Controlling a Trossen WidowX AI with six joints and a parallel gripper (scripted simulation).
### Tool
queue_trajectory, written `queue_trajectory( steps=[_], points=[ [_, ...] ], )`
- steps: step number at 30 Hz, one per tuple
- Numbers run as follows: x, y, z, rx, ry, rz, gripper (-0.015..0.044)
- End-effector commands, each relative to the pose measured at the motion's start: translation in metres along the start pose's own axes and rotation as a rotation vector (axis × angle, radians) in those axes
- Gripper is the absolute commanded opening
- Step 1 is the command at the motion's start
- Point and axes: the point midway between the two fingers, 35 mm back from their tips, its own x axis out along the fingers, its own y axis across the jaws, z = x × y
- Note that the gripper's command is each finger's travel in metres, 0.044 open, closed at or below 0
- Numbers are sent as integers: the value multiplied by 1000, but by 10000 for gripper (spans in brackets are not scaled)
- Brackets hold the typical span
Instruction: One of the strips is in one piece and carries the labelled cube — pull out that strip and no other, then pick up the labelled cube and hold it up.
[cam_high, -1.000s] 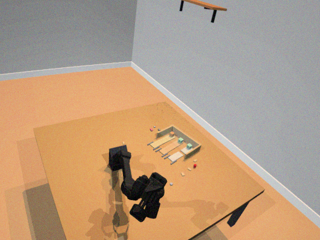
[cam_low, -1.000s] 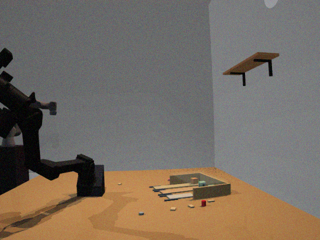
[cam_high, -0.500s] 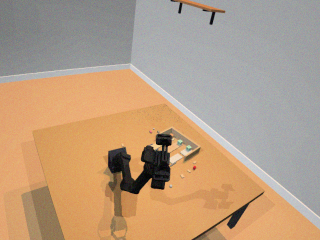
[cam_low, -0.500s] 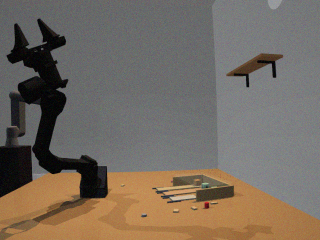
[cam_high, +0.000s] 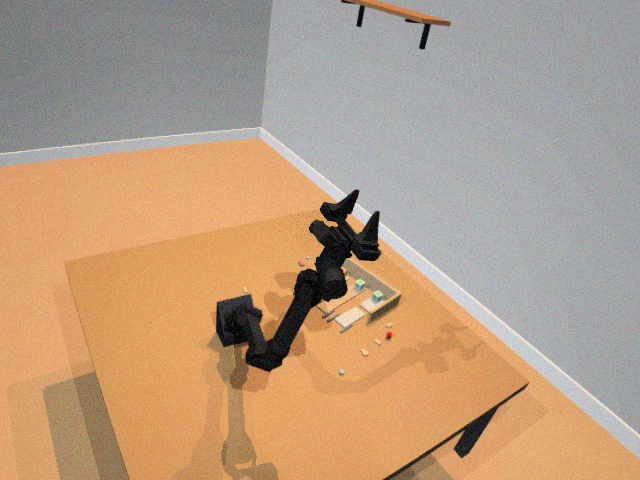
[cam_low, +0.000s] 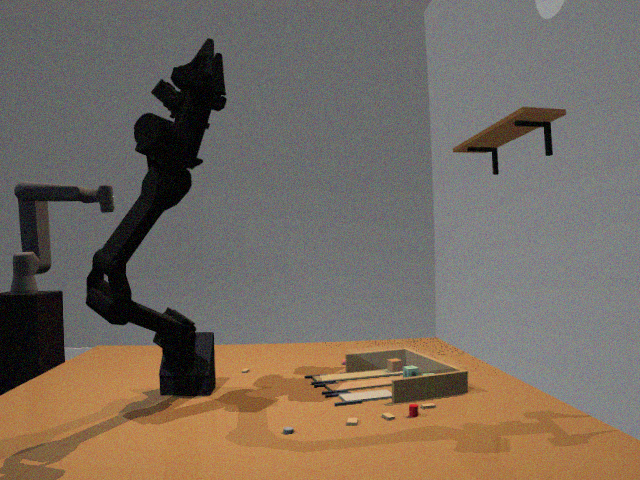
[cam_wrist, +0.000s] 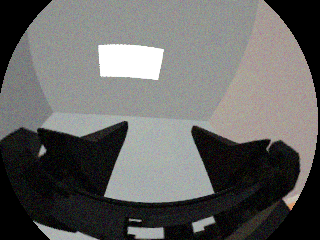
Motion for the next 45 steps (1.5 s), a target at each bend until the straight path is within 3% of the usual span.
queue_trajectory(
  steps=[1, 12, 24, 37, 45],
  points=[
    [-1, 57, -50, 95, 179, 89, 400],
    [-58, 189, -174, 259, 694, 230, 400],
    [-200, 288, -274, 260, 1282, 248, 400],
    [-401, 313, -311, -29, 1833, 132, 400],
    [-410, 312, -310, -53, 1854, 124, 400]
  ],
)
